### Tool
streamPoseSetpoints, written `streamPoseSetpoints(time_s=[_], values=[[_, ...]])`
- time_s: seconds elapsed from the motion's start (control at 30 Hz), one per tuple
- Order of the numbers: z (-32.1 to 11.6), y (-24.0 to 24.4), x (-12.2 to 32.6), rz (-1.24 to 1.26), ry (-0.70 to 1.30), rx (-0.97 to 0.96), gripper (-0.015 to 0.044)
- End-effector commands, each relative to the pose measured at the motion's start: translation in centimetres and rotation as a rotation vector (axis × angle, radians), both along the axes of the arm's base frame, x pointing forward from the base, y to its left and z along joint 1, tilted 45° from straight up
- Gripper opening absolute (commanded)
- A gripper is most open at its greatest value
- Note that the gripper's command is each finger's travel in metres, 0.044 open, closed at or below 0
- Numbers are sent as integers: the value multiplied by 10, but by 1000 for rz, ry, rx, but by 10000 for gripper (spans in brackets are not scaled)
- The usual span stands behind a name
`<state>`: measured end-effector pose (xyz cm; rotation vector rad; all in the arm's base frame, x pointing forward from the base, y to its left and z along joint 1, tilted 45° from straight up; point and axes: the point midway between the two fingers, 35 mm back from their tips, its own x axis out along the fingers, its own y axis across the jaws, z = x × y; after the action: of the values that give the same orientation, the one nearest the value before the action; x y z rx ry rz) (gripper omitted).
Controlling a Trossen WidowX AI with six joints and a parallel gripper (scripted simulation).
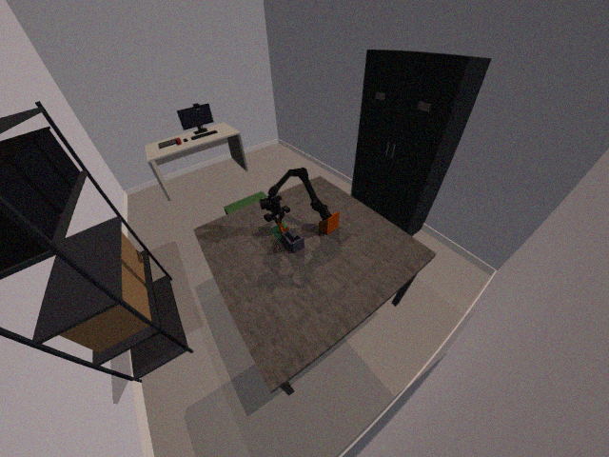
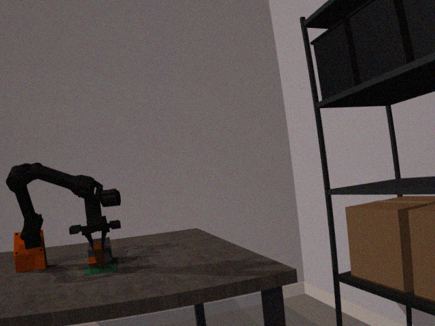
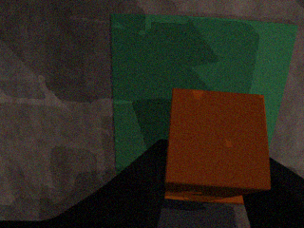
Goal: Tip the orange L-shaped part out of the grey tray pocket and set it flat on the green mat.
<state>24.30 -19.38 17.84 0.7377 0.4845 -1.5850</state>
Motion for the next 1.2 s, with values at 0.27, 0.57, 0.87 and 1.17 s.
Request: streamPoseSetpoints(time_s=[0.27, 0.57, 0.87, 1.17], values=[[-5, -2, -1, 3, 7, 6, 0], [-5, -2, -1, 3, 7, 6, 0], [-4, -2, -2, -1, 5, 1, 131], [16, 20, 4, 0, 5, 12, 368]])
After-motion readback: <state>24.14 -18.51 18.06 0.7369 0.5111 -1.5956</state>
